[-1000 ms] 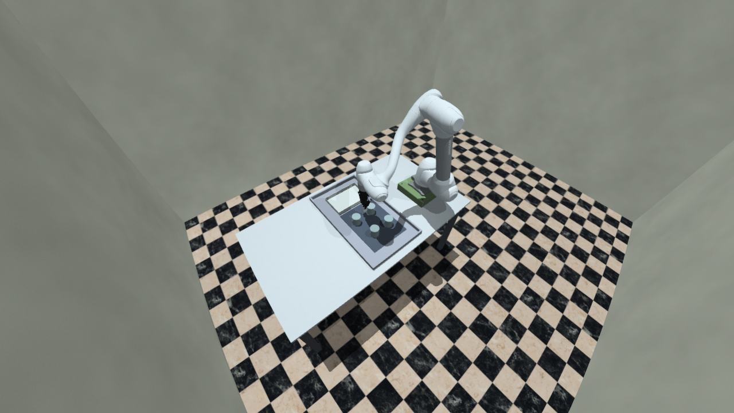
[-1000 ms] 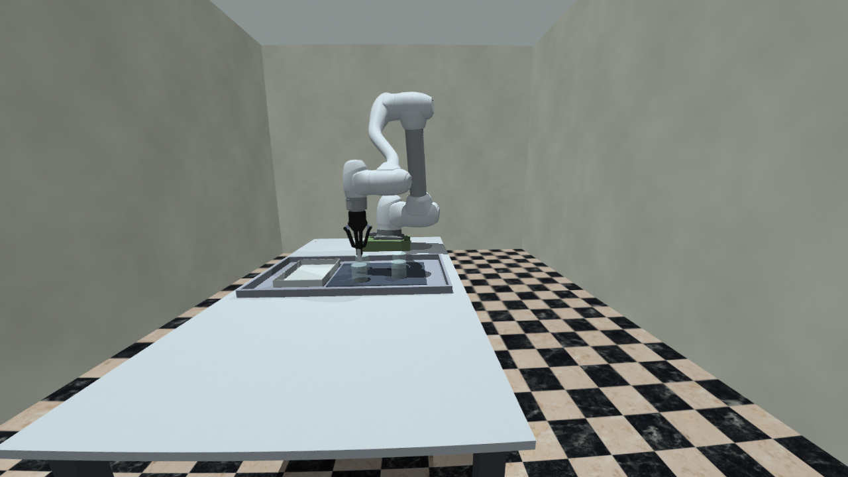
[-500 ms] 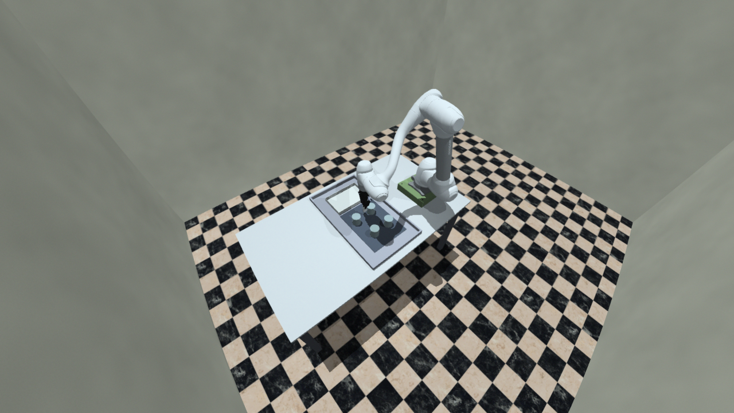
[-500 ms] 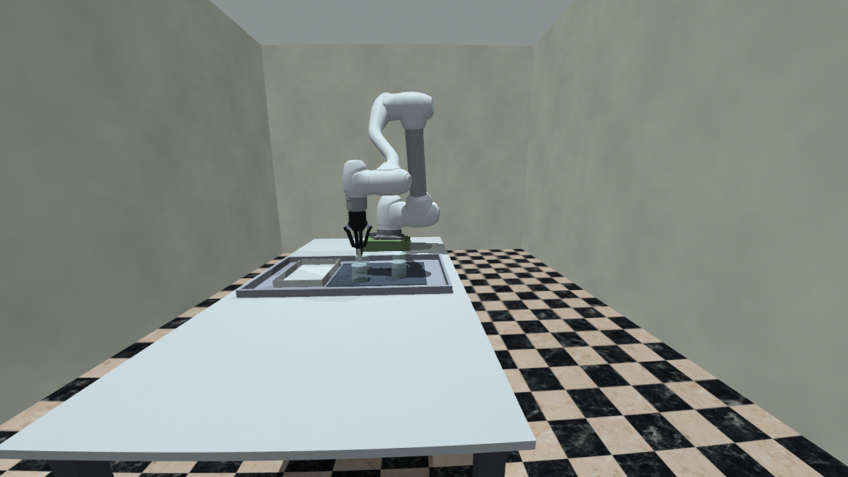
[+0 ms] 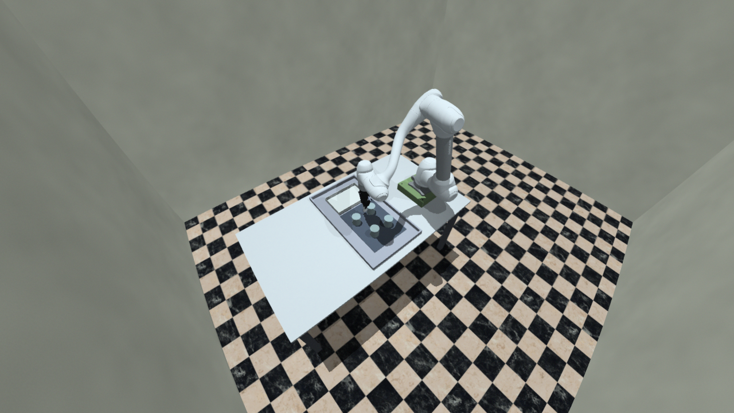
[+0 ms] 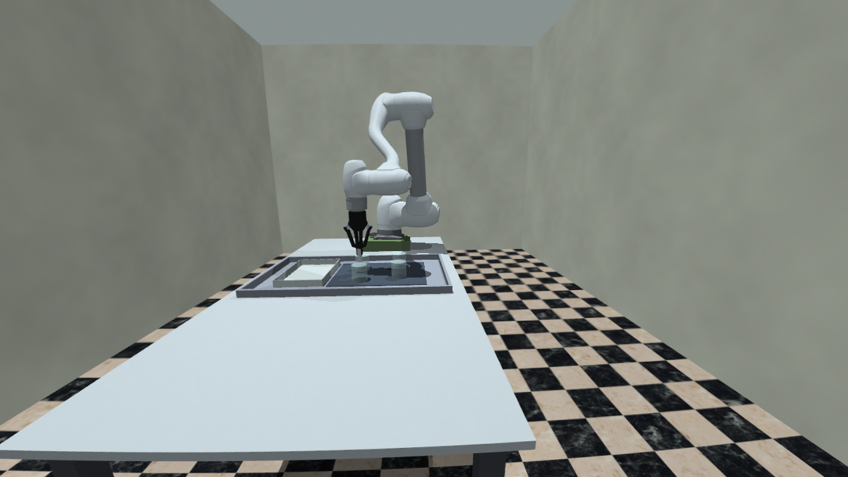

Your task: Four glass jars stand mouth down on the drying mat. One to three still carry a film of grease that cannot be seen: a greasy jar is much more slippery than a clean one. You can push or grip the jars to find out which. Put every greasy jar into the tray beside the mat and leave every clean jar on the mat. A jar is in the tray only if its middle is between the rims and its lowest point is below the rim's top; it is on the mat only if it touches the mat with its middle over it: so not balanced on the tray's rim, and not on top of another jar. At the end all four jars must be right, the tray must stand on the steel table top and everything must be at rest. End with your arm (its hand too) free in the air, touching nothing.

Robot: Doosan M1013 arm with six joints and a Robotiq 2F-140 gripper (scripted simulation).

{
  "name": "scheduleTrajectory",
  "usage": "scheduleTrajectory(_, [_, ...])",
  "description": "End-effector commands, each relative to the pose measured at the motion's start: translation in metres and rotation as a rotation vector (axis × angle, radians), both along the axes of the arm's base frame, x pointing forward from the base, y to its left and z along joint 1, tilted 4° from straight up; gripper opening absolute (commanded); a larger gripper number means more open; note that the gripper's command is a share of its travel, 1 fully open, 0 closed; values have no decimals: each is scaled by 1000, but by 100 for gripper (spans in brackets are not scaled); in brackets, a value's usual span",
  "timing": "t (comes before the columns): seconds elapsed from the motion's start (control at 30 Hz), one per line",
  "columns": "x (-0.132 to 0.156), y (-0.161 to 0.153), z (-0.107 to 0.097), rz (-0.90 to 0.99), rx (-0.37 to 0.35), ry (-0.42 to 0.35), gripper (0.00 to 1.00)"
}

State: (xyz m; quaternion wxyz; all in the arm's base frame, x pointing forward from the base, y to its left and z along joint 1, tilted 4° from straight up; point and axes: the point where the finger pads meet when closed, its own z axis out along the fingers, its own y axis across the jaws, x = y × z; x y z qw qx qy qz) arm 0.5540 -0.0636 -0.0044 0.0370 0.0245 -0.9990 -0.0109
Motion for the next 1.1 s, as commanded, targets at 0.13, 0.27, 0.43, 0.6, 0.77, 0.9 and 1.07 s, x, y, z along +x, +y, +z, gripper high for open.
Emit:
scheduleTrajectory(0.13, [-1,0,0,0,0,0,0])
scheduleTrajectory(0.27, [-1,0,0,0,0,0,0])
scheduleTrajectory(0.43, [-2,0,0,0,0,0,0])
scheduleTrajectory(0.6, [-3,0,0,0,0,0,0])
scheduleTrajectory(0.77, [-3,0,0,0,0,0,0])
scheduleTrajectory(0.9, [-4,0,0,0,0,0,0])
scheduleTrajectory(1.07, [-4,0,0,0,0,0,0])
